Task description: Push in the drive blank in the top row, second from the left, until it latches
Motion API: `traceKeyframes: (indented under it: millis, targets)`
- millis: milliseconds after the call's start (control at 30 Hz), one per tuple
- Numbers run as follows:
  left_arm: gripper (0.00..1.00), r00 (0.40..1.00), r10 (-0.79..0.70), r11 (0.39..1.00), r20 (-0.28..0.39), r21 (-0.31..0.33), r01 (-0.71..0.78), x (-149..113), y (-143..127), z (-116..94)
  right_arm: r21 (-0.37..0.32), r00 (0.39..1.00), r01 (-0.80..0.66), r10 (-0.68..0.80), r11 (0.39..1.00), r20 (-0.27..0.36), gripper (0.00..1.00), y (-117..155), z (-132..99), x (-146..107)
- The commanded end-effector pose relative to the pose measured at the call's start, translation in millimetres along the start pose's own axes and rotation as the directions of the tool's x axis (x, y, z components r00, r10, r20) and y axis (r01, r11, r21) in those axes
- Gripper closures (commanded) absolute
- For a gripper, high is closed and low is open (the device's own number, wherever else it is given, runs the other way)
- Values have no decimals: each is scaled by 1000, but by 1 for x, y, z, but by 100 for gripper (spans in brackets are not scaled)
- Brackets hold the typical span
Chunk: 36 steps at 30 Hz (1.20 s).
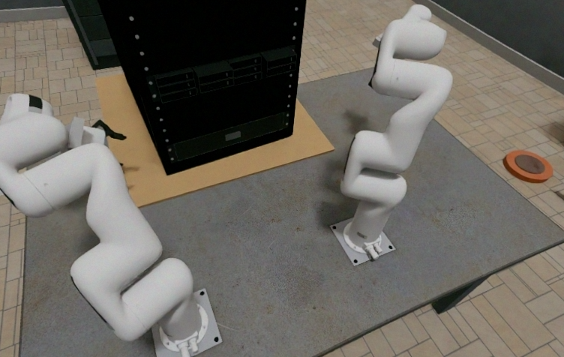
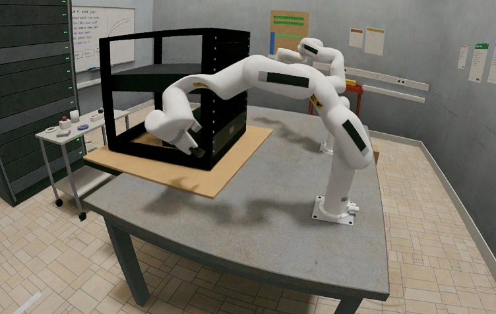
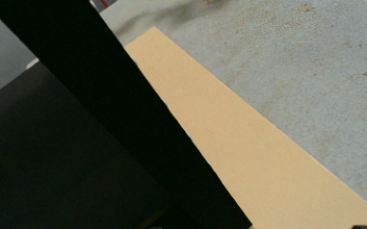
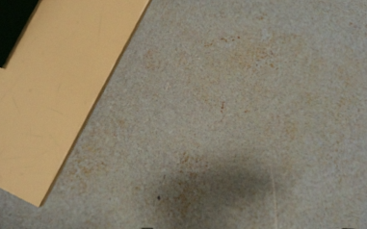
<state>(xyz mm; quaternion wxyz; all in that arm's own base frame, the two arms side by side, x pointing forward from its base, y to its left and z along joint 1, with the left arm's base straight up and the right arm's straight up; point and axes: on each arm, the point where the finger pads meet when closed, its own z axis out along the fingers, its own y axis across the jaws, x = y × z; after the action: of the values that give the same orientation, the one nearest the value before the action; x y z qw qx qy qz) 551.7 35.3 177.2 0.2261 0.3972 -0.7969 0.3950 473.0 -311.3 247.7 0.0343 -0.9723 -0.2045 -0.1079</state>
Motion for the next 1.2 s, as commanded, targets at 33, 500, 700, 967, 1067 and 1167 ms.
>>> traceKeyframes:
  millis: [33,500,700,967,1067,1167]
  targets:
    - [0,1000,4,1000,3,1,-4,1,-2,-2,-4,1000,1,-1,1000,-2,0,1,-2,1]
    - [0,1000,4,1000,3,1,-4,1,-2,-2,-4,1000,1,-1,1000,-2,0,1,-2,1]
    - [0,1000,0,1000,4,1,0,1,-1,-2,-4,1000,1,-1,1000,-2,0,1,-2,1]
    - [0,999,-47,999,21,4,47,-2,5,-11,-4,1000,1,-1,1000,-2,0,1,-2,1]
    - [0,997,-72,997,30,6,72,-3,8,-15,-4,1000,1,-1,1000,-2,0,1,-2,1]
    - [0,994,-104,995,41,9,103,-4,12,-21,-4,1000,1,-1,1000,-2,0,1,-2,1]
